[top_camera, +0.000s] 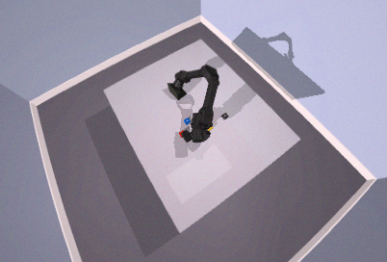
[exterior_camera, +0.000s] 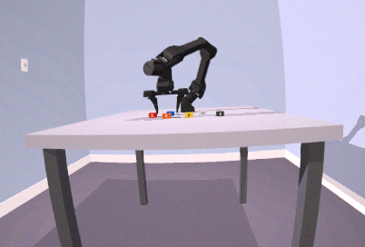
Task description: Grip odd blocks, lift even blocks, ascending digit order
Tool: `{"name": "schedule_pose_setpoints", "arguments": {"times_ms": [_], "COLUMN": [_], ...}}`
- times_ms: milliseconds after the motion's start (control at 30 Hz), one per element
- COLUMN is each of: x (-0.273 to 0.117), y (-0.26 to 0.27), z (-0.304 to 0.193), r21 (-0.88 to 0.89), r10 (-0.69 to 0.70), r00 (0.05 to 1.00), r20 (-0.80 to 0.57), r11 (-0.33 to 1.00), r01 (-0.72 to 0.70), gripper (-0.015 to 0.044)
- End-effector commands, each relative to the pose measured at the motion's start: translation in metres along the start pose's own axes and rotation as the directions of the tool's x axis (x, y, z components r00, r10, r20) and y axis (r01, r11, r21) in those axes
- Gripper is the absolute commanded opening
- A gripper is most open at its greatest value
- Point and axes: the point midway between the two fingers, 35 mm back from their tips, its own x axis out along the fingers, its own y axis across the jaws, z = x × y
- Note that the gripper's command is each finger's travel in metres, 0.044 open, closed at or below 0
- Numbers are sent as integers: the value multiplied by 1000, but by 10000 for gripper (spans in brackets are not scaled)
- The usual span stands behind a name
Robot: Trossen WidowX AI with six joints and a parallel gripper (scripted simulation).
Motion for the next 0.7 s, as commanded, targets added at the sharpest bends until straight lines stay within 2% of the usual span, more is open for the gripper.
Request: {"name": "schedule_pose_setpoints", "arguments": {"times_ms": [0, 67, 133, 300, 433, 667], "x": [-24, -24, -32, -96, -105, -105], "y": [-2, -2, -2, -2, -1, -1], "z": [2, 2, 3, 2, 0, 0], "r21": [-6, -6, -6, -5, -5, -5], "r10": [-10, -10, -11, -14, -14, -14], "r00": [1000, 1000, 1000, 1000, 1000, 1000], "r20": [13, 13, 14, 13, 13, 13], "r11": [1000, 1000, 1000, 1000, 1000, 1000], "r01": [10, 10, 11, 14, 14, 14], "gripper": [400, 400, 348, 216, 120, 120]}}
